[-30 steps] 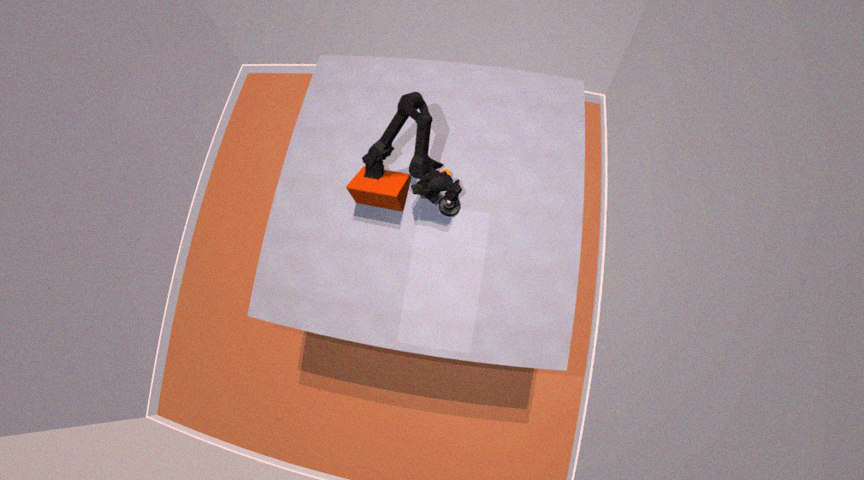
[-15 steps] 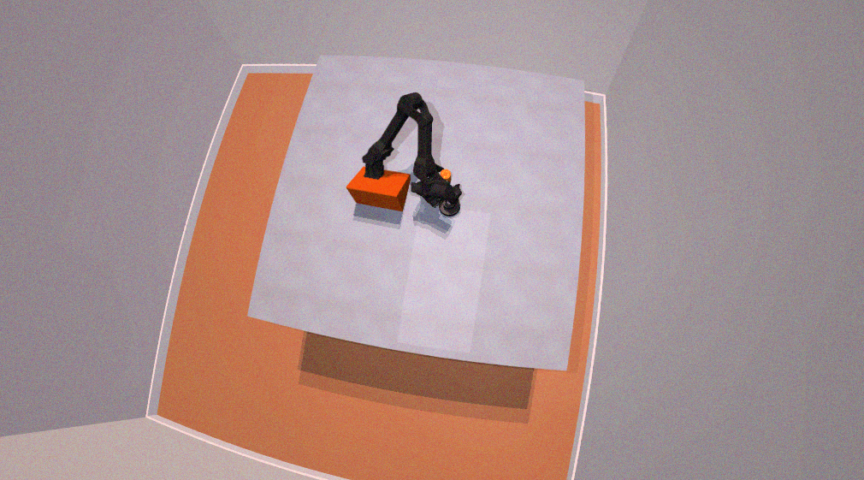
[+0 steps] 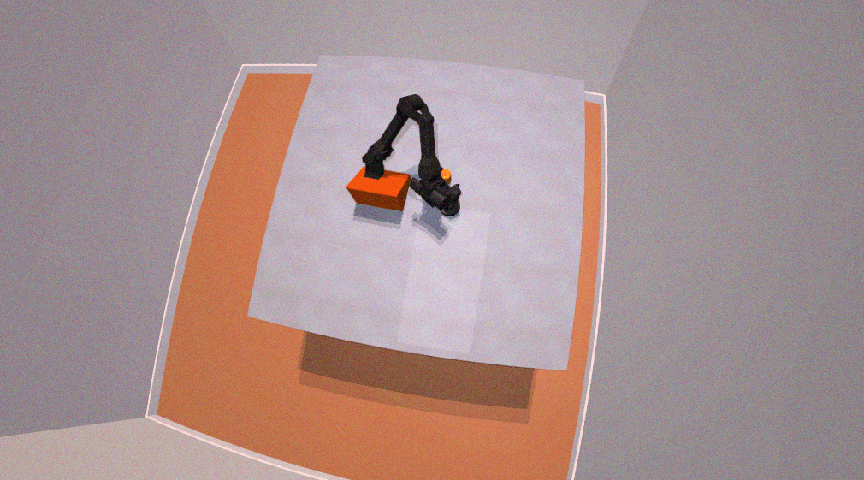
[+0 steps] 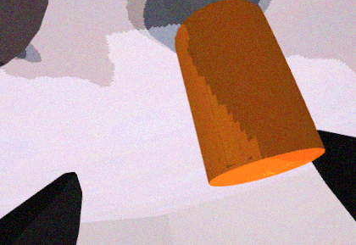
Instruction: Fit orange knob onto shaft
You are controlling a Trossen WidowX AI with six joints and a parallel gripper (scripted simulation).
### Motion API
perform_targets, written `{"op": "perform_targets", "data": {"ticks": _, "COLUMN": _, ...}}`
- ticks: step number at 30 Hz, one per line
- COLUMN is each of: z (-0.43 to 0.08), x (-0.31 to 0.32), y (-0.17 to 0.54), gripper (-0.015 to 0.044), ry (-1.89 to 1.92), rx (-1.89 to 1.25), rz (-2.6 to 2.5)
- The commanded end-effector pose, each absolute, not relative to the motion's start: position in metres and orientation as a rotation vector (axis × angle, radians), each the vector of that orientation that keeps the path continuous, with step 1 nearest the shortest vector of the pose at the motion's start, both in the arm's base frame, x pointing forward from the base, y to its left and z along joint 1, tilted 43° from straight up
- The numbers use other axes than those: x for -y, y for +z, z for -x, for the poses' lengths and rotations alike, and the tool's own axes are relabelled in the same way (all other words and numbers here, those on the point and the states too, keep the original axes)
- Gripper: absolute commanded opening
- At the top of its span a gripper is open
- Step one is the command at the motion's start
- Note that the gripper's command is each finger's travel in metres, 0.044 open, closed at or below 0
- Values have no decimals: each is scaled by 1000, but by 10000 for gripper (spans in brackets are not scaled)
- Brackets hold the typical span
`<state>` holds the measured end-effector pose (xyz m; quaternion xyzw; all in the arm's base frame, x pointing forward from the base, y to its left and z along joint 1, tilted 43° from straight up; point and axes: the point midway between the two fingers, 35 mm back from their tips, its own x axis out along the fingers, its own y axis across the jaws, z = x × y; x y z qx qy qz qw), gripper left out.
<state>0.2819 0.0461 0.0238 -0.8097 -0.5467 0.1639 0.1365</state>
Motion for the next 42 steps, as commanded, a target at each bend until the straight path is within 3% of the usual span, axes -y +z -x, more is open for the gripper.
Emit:
{"op": "perform_targets", "data": {"ticks": 1, "z": -279, "x": -27, "y": 55, "gripper": 440, "ry": 469, "rx": 1612, "rz": 2333}}
{"op": "perform_targets", "data": {"ticks": 29, "z": -276, "x": -21, "y": 86, "gripper": 440, "ry": 506, "rx": 1580, "rz": 2225}}
{"op": "perform_targets", "data": {"ticks": 34, "z": -264, "x": -25, "y": 93, "gripper": 440, "ry": 982, "rx": 1938, "rz": 2198}}
{"op": "perform_targets", "data": {"ticks": 37, "z": -271, "x": -11, "y": 101, "gripper": 440, "ry": 1380, "rx": 1966, "rz": 2305}}
{"op": "perform_targets", "data": {"ticks": 42, "z": -276, "x": -6, "y": 104, "gripper": 440, "ry": 1471, "rx": 1942, "rz": 2346}}
